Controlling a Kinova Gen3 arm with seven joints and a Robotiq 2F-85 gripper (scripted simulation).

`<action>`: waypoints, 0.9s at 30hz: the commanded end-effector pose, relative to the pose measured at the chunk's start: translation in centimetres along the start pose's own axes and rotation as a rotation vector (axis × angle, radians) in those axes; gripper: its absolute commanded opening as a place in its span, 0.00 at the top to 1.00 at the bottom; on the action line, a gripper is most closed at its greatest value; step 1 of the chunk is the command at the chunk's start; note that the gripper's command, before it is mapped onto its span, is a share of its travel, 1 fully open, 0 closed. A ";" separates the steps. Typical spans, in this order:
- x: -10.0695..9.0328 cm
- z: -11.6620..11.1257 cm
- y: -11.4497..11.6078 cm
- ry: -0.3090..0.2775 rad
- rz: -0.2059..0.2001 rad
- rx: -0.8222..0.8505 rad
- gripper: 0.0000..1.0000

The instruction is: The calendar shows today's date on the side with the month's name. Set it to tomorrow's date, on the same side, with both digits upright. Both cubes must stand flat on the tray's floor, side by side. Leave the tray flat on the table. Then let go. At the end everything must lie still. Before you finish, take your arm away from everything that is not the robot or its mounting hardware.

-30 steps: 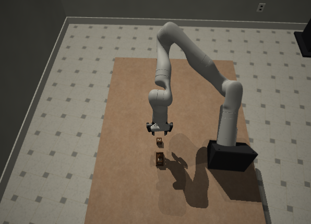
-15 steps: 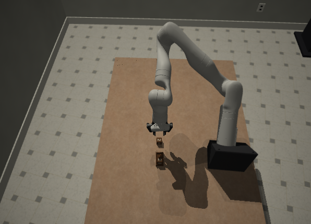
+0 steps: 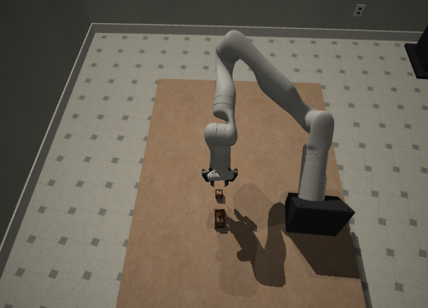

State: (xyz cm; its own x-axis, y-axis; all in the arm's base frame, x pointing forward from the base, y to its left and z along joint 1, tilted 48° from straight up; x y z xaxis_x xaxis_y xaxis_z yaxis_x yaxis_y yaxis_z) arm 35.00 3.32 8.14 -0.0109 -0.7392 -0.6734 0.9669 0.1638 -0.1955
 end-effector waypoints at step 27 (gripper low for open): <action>2.1 0.0 0.0 0.000 0.002 0.000 0.54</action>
State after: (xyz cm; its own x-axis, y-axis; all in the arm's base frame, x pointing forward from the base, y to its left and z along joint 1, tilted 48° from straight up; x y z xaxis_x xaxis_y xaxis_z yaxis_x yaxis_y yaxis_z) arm 35.06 1.89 6.85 -0.0071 -0.7386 -0.6741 0.9674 0.1656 -0.1917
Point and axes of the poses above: the point where the finger pads meet when closed, its own x axis out along the fingers, its own y axis across the jaws, z = x × y, the point moved 9 cm from there along -x, back along the fingers, and after that the axes turned 9 degrees about -x, right-handed, at the moved point
